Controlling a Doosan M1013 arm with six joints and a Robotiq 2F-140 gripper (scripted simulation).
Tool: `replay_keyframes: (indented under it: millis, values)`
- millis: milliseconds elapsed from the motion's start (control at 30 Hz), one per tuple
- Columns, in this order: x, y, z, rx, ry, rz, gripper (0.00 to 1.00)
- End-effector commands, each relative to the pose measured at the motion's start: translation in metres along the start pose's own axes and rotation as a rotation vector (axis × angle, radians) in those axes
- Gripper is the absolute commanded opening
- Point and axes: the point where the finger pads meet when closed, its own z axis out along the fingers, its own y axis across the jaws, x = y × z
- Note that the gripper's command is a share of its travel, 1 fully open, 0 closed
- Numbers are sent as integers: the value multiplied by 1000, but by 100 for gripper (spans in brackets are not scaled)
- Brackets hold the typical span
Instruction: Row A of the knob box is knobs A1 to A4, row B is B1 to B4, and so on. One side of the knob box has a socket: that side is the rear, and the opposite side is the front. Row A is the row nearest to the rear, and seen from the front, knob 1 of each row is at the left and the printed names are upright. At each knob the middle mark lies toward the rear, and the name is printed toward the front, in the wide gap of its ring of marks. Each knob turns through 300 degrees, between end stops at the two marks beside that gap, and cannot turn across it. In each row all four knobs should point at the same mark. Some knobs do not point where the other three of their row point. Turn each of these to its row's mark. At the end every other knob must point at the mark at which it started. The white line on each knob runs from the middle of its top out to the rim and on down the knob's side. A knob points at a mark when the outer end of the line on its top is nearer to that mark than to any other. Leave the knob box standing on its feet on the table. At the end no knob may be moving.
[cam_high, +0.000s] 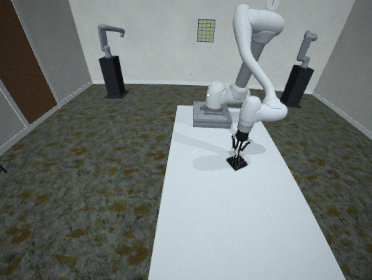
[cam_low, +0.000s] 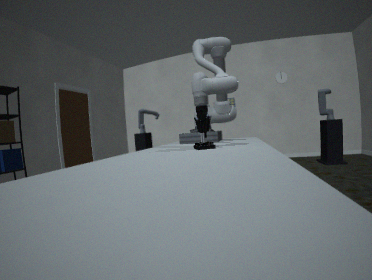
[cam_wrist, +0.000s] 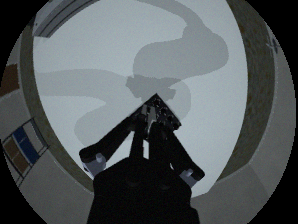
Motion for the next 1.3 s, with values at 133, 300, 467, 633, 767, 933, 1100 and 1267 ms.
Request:
replay_keyframes:
  millis: [133, 300, 467, 633, 767, 933, 1100, 1267]
  values:
    - [0, 0, 0, -2, 2, -125, 5]
    - [0, 0, 0, -2, 1, -258, 5]
    - [0, 0, 0, -3, 1, -388, 5]
    - [0, 0, 0, -3, 1, -458, 5]
    - [0, 0, 0, -3, 1, -537, 5]
    - [0, 0, 0, -3, 1, -608, 5]
    - [0, 0, 0, -3, 1, -645, 5]
    - [0, 0, 0, -3, 1, -654, 5]
